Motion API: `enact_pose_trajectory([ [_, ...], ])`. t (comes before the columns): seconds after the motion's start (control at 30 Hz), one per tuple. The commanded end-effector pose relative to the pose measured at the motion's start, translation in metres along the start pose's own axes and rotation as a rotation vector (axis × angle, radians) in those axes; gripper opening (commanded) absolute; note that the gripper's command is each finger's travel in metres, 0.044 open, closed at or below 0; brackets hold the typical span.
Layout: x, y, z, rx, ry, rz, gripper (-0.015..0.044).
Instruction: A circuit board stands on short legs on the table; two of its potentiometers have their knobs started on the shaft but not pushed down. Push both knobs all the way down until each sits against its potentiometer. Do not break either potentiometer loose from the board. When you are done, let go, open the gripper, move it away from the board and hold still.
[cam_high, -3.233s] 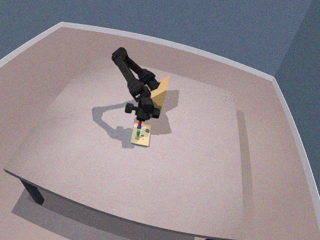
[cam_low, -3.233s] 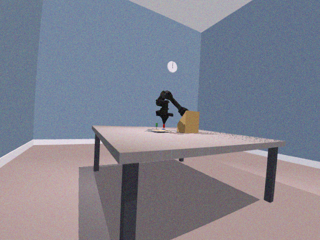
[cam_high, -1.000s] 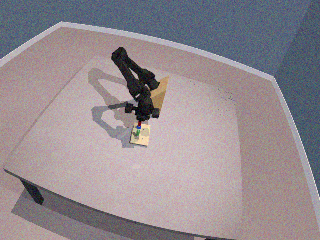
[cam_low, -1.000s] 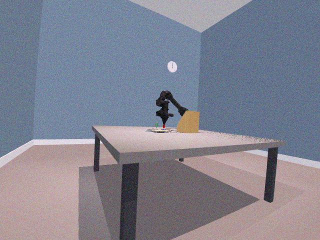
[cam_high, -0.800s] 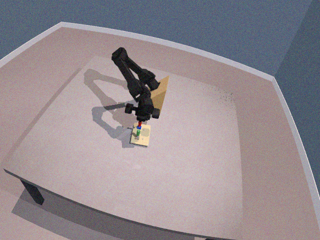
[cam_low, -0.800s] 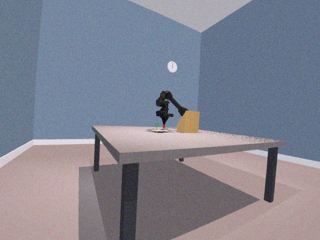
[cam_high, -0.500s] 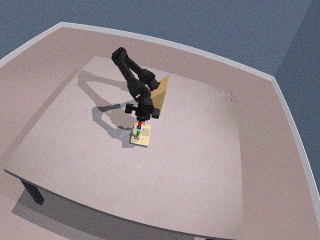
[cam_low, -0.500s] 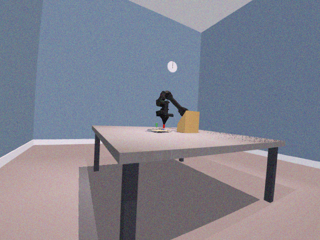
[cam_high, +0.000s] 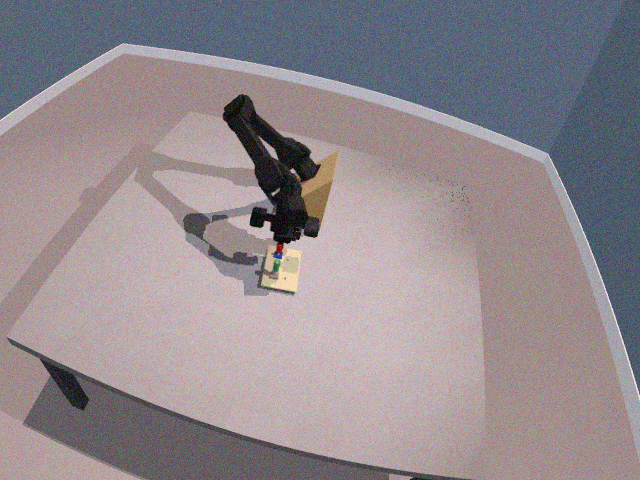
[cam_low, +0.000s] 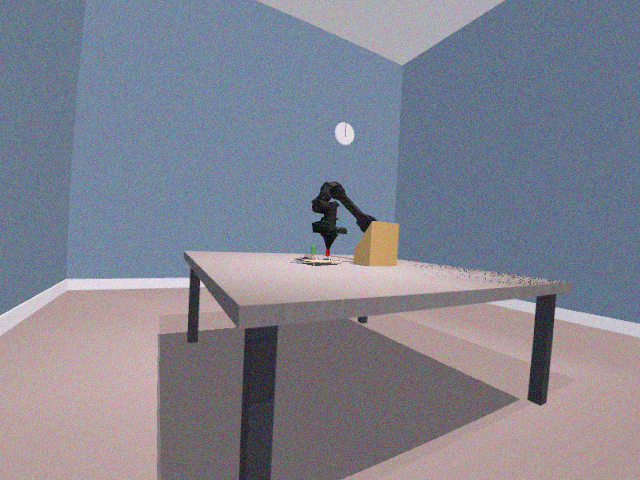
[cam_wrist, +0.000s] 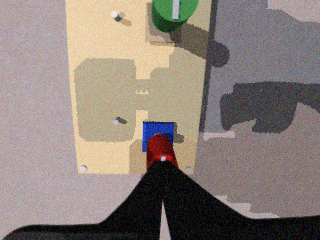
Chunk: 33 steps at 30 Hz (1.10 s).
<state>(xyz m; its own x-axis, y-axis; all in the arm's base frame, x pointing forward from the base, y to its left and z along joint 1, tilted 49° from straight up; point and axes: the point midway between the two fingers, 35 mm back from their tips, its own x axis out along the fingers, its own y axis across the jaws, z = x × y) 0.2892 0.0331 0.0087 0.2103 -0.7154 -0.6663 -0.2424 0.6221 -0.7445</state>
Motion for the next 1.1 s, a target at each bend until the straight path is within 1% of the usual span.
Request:
enact_pose_trajectory([
  [0.0,0.007,-0.0018,0.0001,0.011,0.009,-0.001,0.0],
  [1.07,0.0119,-0.0019,0.0001,0.011,0.009,-0.001,0.0],
])
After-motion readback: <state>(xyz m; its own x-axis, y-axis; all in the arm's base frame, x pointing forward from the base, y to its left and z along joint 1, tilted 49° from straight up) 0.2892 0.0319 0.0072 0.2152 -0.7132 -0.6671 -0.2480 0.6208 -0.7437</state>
